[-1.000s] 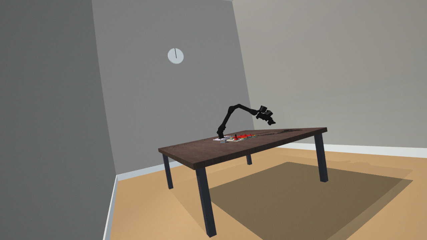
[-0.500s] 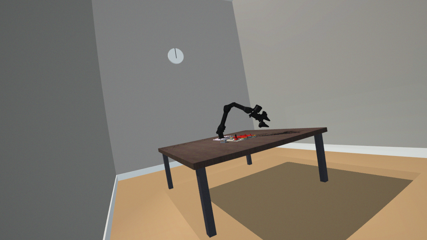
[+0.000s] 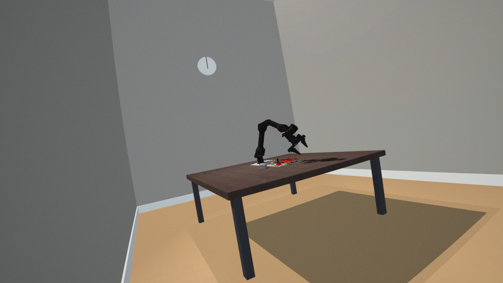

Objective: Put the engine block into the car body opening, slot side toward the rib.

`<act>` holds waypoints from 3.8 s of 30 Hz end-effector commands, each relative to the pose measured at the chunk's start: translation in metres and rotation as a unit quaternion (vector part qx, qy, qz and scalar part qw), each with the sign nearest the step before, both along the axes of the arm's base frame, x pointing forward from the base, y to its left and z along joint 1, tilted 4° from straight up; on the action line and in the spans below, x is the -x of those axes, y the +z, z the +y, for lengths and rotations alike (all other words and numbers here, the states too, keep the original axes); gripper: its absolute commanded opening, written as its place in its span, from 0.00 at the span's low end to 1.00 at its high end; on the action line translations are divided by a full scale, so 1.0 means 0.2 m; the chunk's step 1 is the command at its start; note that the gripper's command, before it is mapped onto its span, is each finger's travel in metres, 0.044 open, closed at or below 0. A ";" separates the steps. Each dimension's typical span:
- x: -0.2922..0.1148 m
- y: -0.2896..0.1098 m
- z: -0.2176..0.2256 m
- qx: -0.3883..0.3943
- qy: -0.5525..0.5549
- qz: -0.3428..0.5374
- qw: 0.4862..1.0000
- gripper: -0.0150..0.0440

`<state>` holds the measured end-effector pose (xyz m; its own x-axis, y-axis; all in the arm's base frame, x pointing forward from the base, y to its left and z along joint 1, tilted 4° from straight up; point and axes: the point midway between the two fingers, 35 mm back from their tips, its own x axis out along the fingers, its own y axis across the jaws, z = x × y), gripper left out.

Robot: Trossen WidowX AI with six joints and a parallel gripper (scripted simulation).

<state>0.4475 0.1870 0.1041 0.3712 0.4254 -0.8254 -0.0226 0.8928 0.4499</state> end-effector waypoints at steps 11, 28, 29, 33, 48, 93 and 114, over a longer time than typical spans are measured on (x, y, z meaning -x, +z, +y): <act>0.11 0.01 -0.63 0.059 -0.165 0.082 0.981 1.00; 0.53 0.09 -1.33 0.120 -0.387 0.208 0.890 1.00; 0.56 0.10 -1.36 0.123 -0.399 0.215 0.883 1.00; 0.69 0.13 -1.47 0.134 -0.443 0.244 0.852 1.00; 0.70 -0.11 -1.50 0.136 -0.450 0.249 0.847 1.00; 0.69 -0.25 -1.51 0.136 -0.450 0.249 0.847 0.34; 0.68 0.08 -1.47 0.136 -0.450 0.249 0.847 0.25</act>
<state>0.3121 -0.1081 0.1098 0.0169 -0.0709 -0.9973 0.8509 0.5249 -0.0229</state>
